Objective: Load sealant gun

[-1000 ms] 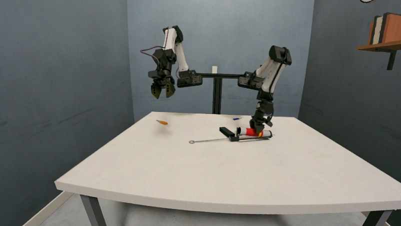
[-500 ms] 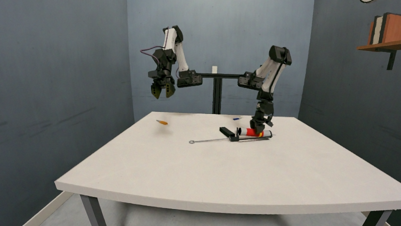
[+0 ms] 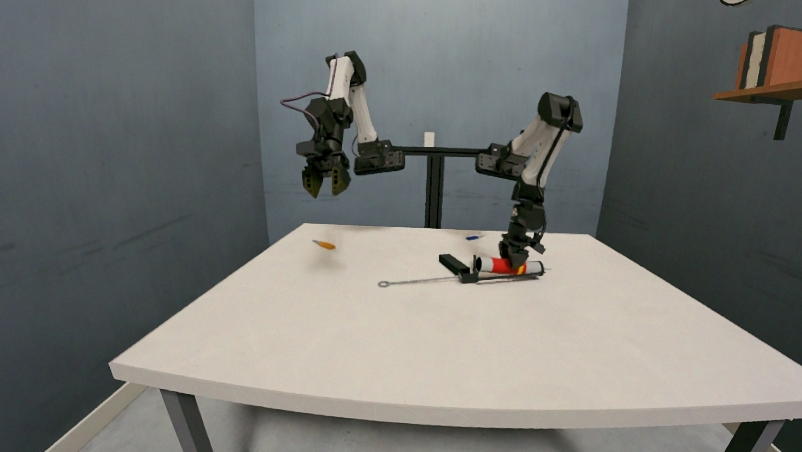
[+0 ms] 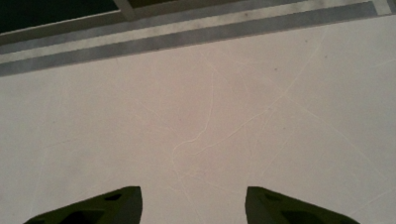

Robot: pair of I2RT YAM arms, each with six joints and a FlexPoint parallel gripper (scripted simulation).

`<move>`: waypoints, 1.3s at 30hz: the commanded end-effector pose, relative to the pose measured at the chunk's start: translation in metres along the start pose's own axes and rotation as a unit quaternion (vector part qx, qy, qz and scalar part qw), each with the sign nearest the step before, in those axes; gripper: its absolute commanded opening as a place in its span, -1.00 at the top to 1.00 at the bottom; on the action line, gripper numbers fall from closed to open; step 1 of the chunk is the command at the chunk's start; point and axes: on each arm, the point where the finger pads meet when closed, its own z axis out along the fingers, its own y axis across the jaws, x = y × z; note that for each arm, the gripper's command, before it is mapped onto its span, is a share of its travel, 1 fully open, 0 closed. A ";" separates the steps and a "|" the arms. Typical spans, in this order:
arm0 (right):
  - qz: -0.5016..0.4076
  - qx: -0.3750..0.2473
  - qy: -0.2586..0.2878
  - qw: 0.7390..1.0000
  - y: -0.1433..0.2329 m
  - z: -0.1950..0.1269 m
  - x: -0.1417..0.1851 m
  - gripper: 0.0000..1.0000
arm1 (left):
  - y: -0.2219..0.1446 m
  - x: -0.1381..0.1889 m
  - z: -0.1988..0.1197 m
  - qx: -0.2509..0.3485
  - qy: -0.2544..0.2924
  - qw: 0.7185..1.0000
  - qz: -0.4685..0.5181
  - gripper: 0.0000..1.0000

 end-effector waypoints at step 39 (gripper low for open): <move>0.002 -0.006 -0.028 1.000 0.003 -0.011 -0.022 -0.03 | -0.005 0.011 0.001 0.009 -0.006 1.000 0.003 1.00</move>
